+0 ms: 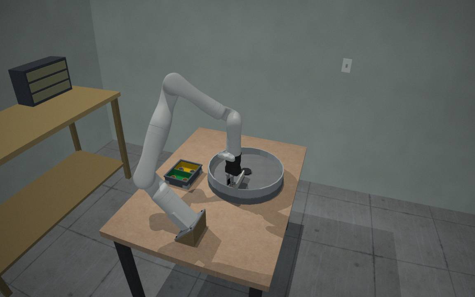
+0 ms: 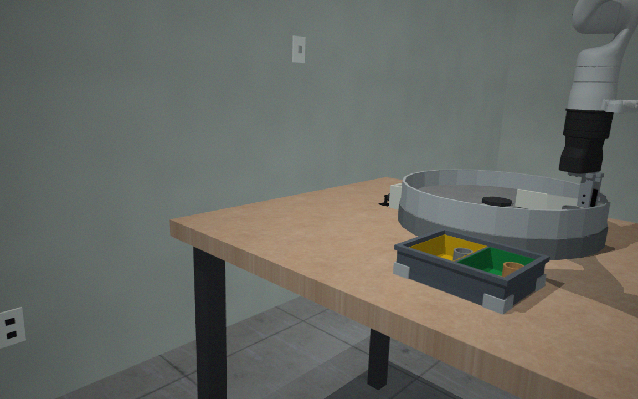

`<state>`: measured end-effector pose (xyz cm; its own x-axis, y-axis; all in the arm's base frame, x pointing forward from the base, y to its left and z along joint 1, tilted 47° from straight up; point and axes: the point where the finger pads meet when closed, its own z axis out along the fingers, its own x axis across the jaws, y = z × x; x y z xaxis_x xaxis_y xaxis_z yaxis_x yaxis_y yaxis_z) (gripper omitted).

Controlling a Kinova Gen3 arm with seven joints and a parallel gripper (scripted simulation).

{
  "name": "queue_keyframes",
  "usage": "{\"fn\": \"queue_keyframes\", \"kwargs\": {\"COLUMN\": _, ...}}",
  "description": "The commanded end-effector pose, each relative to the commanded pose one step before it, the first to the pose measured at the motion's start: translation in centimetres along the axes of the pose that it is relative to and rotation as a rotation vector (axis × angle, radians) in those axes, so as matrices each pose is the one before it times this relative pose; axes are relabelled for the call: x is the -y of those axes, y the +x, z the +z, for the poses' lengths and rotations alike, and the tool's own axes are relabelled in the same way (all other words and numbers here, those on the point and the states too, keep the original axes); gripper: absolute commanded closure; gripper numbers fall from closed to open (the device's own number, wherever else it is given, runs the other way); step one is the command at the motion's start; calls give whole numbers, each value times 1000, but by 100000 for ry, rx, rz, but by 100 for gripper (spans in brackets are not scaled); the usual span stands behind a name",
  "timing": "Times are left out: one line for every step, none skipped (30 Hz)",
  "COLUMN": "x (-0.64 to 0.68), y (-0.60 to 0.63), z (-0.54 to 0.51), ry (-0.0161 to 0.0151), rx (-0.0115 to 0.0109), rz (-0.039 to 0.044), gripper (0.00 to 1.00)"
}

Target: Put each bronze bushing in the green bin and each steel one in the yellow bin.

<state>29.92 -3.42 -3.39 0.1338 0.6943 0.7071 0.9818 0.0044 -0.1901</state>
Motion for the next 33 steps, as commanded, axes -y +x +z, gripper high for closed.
{"fn": "queue_keyframes", "kwargs": {"x": 111, "y": 7, "z": 195, "ry": 342, "rx": -214, "rz": 141, "gripper": 60}}
{"fn": "queue_keyframes", "kwargs": {"x": 0, "y": 0, "z": 0, "ry": 0, "rx": 0, "rz": 0, "gripper": 60}}
{"fn": "queue_keyframes", "kwargs": {"x": 0, "y": 0, "z": 0, "ry": 0, "rx": 0, "rz": 0, "gripper": 60}}
{"fn": "queue_keyframes", "kwargs": {"x": 0, "y": 0, "z": 0, "ry": 0, "rx": 0, "rz": 0, "gripper": 60}}
{"fn": "queue_keyframes", "kwargs": {"x": 0, "y": 0, "z": 0, "ry": 0, "rx": 0, "rz": 0, "gripper": 60}}
{"fn": "queue_keyframes", "kwargs": {"x": 0, "y": 0, "z": 0, "ry": 0, "rx": 0, "rz": 0, "gripper": 60}}
{"fn": "queue_keyframes", "kwargs": {"x": 0, "y": 0, "z": 0, "ry": 0, "rx": 0, "rz": 0, "gripper": 60}}
{"fn": "queue_keyframes", "kwargs": {"x": -8, "y": 2, "z": 116, "ry": -37, "rx": 26, "rz": -16, "gripper": 60}}
{"fn": "queue_keyframes", "kwargs": {"x": 1, "y": 0, "z": 136, "ry": 2, "rx": -2, "rz": 1, "gripper": 60}}
{"fn": "queue_keyframes", "kwargs": {"x": 1, "y": 0, "z": 136, "ry": 2, "rx": -2, "rz": 1, "gripper": 60}}
{"fn": "queue_keyframes", "kwargs": {"x": 1, "y": 0, "z": 136, "ry": 2, "rx": -2, "rz": 1, "gripper": 60}}
{"fn": "queue_keyframes", "kwargs": {"x": 0, "y": 0, "z": 0, "ry": 0, "rx": 0, "rz": 0, "gripper": 60}}
{"fn": "queue_keyframes", "kwargs": {"x": 0, "y": 0, "z": 0, "ry": 0, "rx": 0, "rz": 0, "gripper": 60}}
{"fn": "queue_keyframes", "kwargs": {"x": 1, "y": 0, "z": 136, "ry": 2, "rx": -2, "rz": 1, "gripper": 60}}
{"fn": "queue_keyframes", "kwargs": {"x": 0, "y": 0, "z": 0, "ry": 0, "rx": 0, "rz": 0, "gripper": 60}}
{"fn": "queue_keyframes", "kwargs": {"x": 0, "y": 0, "z": 0, "ry": 0, "rx": 0, "rz": 0, "gripper": 60}}
{"fn": "queue_keyframes", "kwargs": {"x": 0, "y": 0, "z": 0, "ry": 0, "rx": 0, "rz": 0, "gripper": 60}}
{"fn": "queue_keyframes", "kwargs": {"x": 1, "y": 0, "z": 136, "ry": 2, "rx": -2, "rz": 1, "gripper": 60}}
{"fn": "queue_keyframes", "kwargs": {"x": 1, "y": 0, "z": 136, "ry": 2, "rx": -2, "rz": 1, "gripper": 60}}
{"fn": "queue_keyframes", "kwargs": {"x": 1, "y": 0, "z": 136, "ry": 2, "rx": -2, "rz": 1, "gripper": 60}}
{"fn": "queue_keyframes", "kwargs": {"x": 1, "y": 0, "z": 136, "ry": 2, "rx": -2, "rz": 1, "gripper": 60}}
{"fn": "queue_keyframes", "kwargs": {"x": 1, "y": 0, "z": 136, "ry": 2, "rx": -2, "rz": 1, "gripper": 60}}
{"fn": "queue_keyframes", "kwargs": {"x": 0, "y": 0, "z": 0, "ry": 0, "rx": 0, "rz": 0, "gripper": 60}}
{"fn": "queue_keyframes", "kwargs": {"x": 0, "y": 0, "z": 0, "ry": 0, "rx": 0, "rz": 0, "gripper": 60}}
{"fn": "queue_keyframes", "kwargs": {"x": 0, "y": 0, "z": 0, "ry": 0, "rx": 0, "rz": 0, "gripper": 60}}
{"fn": "queue_keyframes", "kwargs": {"x": 1, "y": 0, "z": 136, "ry": 2, "rx": -2, "rz": 1, "gripper": 60}}
{"fn": "queue_keyframes", "kwargs": {"x": 1, "y": 0, "z": 136, "ry": 2, "rx": -2, "rz": 1, "gripper": 60}}
{"fn": "queue_keyframes", "kwargs": {"x": 1, "y": 0, "z": 136, "ry": 2, "rx": -2, "rz": 1, "gripper": 60}}
{"fn": "queue_keyframes", "kwargs": {"x": 0, "y": 0, "z": 0, "ry": 0, "rx": 0, "rz": 0, "gripper": 60}}
{"fn": "queue_keyframes", "kwargs": {"x": 0, "y": 0, "z": 0, "ry": 0, "rx": 0, "rz": 0, "gripper": 60}}
{"fn": "queue_keyframes", "kwargs": {"x": 1, "y": 0, "z": 136, "ry": 2, "rx": -2, "rz": 1, "gripper": 60}}
{"fn": "queue_keyframes", "kwargs": {"x": 1, "y": 0, "z": 136, "ry": 2, "rx": -2, "rz": 1, "gripper": 60}}
{"fn": "queue_keyframes", "kwargs": {"x": 0, "y": 0, "z": 0, "ry": 0, "rx": 0, "rz": 0, "gripper": 60}}
